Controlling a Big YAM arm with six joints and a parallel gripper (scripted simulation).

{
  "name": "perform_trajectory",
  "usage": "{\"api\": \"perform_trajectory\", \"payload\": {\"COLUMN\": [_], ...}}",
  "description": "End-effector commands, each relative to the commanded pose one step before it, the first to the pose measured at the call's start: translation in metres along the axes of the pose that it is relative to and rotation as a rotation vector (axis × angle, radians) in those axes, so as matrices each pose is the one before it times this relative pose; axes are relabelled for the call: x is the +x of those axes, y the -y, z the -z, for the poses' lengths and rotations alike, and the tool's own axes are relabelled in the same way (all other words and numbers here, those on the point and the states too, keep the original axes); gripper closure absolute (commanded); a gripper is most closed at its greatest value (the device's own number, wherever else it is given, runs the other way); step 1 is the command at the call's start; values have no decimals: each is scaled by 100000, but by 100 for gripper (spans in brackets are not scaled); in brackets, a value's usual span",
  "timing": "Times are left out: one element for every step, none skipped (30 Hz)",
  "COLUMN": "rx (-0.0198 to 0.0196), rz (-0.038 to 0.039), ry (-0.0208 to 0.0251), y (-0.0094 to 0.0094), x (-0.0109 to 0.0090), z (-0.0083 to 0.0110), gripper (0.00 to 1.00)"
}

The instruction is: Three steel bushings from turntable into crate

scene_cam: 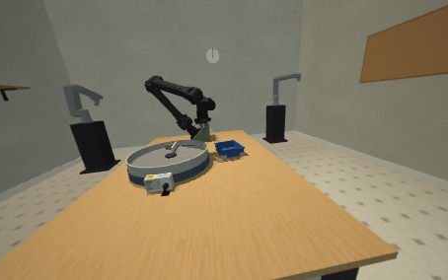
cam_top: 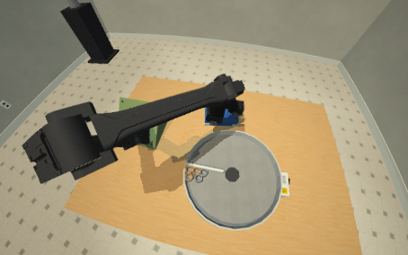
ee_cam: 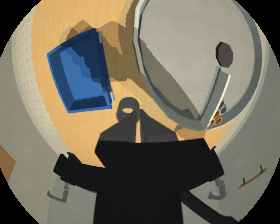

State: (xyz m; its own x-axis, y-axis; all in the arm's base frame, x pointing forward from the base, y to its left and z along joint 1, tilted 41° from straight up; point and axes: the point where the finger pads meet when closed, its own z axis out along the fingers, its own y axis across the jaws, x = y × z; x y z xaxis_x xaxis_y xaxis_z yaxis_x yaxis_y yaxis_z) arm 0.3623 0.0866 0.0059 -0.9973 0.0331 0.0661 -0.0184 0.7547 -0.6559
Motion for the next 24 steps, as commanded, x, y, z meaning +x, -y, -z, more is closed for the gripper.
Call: {"api": "perform_trajectory", "payload": {"rx": [-3165, -54, -50, 370, 262, 97, 166, 228, 172, -15, -14, 0, 0, 32, 70, -26, -95, 9, -7, 88, -16, -430, -635, -159], "rz": [-8765, 26, 25, 389, 276, 124, 173, 215, 162, 8, 7, 0, 0, -2880, 166, 3, 2676, 60, 3, 2, 2, -310, -1336, -1239], "ry": [5694, -24, -23, -447, -316, -139, -197, -246, -184, -5, -5, 0, 0, -1889, -340, -23, 2205, 64, -4, 106, -15, 352, -85, -651], "y": [-3905, -1081, -1040, -886, -867, -858, -786, -713, -668, -655, -593, 0, 0, 633, -545, -408, -1386, -307, -233, -166, -137, 12, 447, 454], "x": [-3134, -82, -79, 35, 1, -42, -23, -7, -18, -60, -54, 0, 0, -885, 33, -34, 790, -13, -20, -36, -10, -109, -428, -389], "z": [2082, -37, -36, -35, -29, -25, -23, -20, -17, -14, -13, 0, 0, -795, -141, -10, 873, 13, -6, -4, -3, 261, 144, -216], "gripper": [100, 100, 100, 100, 100, 100, 100, 100, 100, 100, 100, 100, 100, 100, 100, 100, 100, 100, 100, 100, 100, 100, 100, 100]}}
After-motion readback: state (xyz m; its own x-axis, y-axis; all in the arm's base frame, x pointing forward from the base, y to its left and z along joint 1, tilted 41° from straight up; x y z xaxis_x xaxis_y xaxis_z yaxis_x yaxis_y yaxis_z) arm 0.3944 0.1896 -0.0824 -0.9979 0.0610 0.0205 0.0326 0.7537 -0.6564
